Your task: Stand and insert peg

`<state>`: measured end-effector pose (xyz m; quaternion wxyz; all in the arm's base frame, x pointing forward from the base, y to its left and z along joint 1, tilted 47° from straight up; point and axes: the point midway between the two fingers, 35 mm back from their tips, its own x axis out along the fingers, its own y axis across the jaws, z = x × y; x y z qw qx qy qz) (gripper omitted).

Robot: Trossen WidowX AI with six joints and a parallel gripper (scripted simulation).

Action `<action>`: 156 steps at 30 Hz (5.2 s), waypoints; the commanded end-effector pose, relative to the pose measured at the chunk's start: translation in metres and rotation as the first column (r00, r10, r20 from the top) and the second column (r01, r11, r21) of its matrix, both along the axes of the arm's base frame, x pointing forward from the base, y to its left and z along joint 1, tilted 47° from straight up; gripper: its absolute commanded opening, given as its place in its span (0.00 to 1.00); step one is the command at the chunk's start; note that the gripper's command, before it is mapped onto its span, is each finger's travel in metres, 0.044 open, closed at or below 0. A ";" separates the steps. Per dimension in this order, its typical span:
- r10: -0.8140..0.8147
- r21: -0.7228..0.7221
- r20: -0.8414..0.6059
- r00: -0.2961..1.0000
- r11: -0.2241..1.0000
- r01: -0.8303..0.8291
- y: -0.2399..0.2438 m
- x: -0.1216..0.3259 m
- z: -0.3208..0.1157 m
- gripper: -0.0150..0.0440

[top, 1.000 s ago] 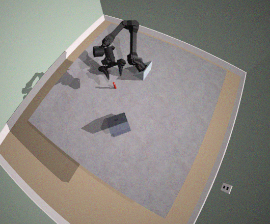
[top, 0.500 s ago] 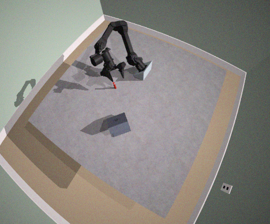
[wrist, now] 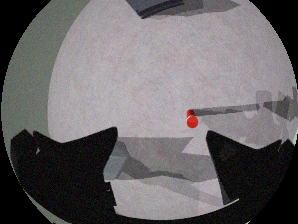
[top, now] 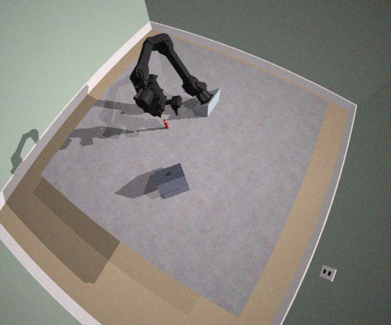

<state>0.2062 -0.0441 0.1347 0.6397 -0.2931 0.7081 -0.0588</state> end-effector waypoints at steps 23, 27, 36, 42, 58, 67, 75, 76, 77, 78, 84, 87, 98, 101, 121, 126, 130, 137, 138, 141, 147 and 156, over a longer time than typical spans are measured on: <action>-0.022 -0.292 -0.074 0.997 0.956 -0.001 -0.017 0.017 0.002 1.00; -0.024 -0.292 -0.071 0.997 0.956 0.002 -0.019 0.017 0.000 1.00; -0.023 -0.290 -0.071 0.997 0.957 0.002 -0.028 0.018 -0.009 1.00; -0.023 -0.289 -0.070 0.997 0.957 0.002 -0.035 0.017 -0.016 1.00; -0.023 -0.291 -0.070 0.997 0.957 0.002 -0.054 0.015 -0.033 1.00; -0.024 -0.295 -0.070 0.997 0.956 0.003 -0.064 0.012 -0.042 1.00; -0.027 -0.291 -0.063 0.998 0.957 0.008 -0.062 0.014 -0.040 0.78; -0.027 -0.291 -0.063 0.998 0.957 0.008 -0.062 0.014 -0.040 0.73; -0.027 -0.291 -0.063 0.998 0.957 0.008 -0.062 0.014 -0.040 0.69; -0.027 -0.291 -0.063 0.998 0.957 0.008 -0.062 0.014 -0.040 0.64; -0.027 -0.291 -0.063 0.998 0.957 0.008 -0.062 0.014 -0.040 0.38; -0.027 -0.291 -0.063 0.998 0.957 0.008 -0.062 0.014 -0.040 0.28; -0.026 -0.288 -0.064 0.998 0.958 0.006 -0.056 0.016 -0.034 0.25; -0.025 -0.285 -0.065 0.998 0.958 0.005 -0.048 0.018 -0.028 0.25; -0.022 -0.288 -0.071 0.997 0.958 0.001 -0.003 0.021 0.012 0.25; -0.005 -0.255 -0.060 0.998 0.967 -0.011 0.002 0.030 0.008 0.25; 0.014 -0.223 -0.048 0.999 0.975 -0.024 0.007 0.039 0.004 0.25; 0.050 -0.166 -0.023 0.998 0.985 -0.053 0.016 0.056 -0.002 0.25; 0.055 -0.158 -0.019 0.998 0.986 -0.058 0.018 0.059 -0.003 0.25; 0.072 -0.135 -0.007 0.997 0.988 -0.072 0.022 0.066 -0.005 0.25; 0.107 -0.090 0.020 0.994 0.990 -0.105 0.030 0.082 -0.010 0.25; 0.163 -0.029 0.068 0.984 0.986 -0.162 0.043 0.106 -0.014 0.25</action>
